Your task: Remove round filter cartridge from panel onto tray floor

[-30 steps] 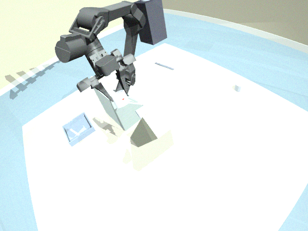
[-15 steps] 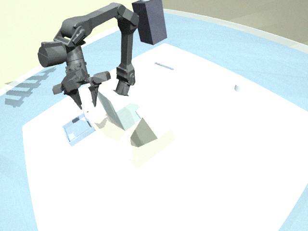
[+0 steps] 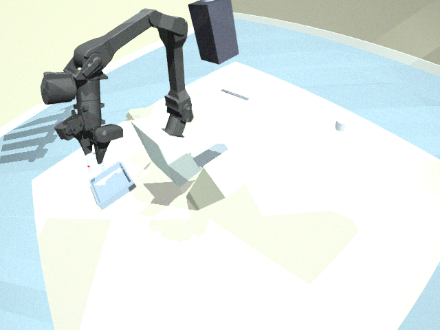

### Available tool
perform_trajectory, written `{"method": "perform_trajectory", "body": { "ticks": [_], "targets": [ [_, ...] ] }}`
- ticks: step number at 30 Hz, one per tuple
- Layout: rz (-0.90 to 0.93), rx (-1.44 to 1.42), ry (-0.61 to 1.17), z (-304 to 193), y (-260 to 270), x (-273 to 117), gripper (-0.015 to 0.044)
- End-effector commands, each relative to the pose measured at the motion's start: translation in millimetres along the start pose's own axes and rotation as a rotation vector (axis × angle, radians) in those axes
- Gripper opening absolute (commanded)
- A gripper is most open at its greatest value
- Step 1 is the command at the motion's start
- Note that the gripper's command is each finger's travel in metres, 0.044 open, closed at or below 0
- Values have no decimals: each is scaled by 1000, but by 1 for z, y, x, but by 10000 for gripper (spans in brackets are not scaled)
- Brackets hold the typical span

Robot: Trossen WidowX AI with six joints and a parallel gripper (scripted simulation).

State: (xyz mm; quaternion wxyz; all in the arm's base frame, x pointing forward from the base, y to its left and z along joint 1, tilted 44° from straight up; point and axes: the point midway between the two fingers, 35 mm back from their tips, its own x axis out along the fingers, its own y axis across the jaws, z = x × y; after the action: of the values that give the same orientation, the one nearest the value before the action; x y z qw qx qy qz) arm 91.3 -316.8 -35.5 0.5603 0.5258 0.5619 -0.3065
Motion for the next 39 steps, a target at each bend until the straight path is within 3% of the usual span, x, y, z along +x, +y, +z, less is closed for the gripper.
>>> {"method": "perform_trajectory", "body": {
  "ticks": [1,12,26,31,39],
  "targets": [
    [-18,30,-5,0,-5,3,0],
    [-129,205,-16,-24,-72,35,0],
    [-301,504,-9,-94,-154,83,0],
    [-354,596,0,-122,-171,96,0],
    [-356,600,1,-126,-172,103,0]
  ]
}}
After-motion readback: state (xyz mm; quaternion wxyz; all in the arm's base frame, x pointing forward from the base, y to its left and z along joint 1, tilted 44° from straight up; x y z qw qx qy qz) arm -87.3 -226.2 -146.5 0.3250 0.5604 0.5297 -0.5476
